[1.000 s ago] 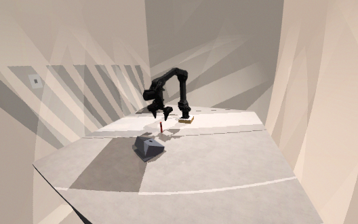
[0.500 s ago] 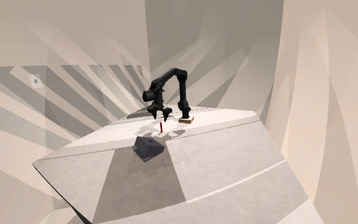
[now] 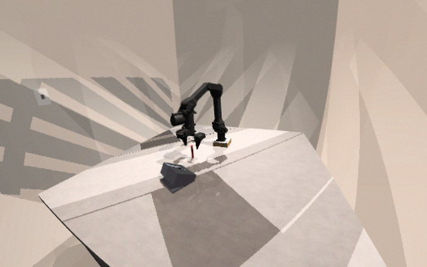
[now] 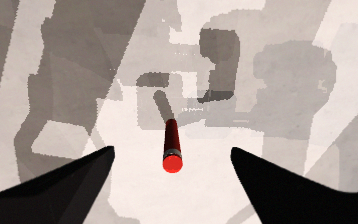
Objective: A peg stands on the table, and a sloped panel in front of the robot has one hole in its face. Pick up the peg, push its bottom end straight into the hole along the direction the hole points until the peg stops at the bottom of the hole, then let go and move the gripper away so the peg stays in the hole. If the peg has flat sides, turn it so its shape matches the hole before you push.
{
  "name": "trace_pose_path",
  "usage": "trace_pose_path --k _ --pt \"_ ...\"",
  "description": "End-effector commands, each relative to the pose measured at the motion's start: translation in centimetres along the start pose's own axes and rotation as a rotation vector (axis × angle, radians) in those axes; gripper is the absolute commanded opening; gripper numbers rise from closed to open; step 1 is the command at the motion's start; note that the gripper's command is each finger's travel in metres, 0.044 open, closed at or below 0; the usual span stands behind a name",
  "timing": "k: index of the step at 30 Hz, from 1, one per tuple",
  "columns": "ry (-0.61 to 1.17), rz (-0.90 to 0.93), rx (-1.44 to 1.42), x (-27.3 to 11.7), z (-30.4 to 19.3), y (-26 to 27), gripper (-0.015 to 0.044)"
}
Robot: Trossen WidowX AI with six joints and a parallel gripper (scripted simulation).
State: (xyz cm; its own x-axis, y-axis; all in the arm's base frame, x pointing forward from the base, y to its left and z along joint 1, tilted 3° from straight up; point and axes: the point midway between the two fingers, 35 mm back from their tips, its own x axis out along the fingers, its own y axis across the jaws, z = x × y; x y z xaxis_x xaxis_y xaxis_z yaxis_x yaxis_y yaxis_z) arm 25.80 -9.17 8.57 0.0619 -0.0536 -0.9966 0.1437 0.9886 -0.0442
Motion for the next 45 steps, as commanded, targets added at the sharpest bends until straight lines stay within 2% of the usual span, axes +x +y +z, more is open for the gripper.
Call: trace_pose_path --k 1,19,34,41,45 --pt "0.010 0.006 0.005 1.0 -0.1 0.1 0.0440" --pt "0.010 0.006 0.005 3.2 -0.4 0.1 0.0440" --pt "0.004 0.001 0.003 2.8 -0.2 0.1 0.0046" --pt "0.004 0.001 0.003 2.8 -0.2 0.1 0.0000" --pt "0.004 0.001 0.003 2.4 -0.2 0.0 0.0000"
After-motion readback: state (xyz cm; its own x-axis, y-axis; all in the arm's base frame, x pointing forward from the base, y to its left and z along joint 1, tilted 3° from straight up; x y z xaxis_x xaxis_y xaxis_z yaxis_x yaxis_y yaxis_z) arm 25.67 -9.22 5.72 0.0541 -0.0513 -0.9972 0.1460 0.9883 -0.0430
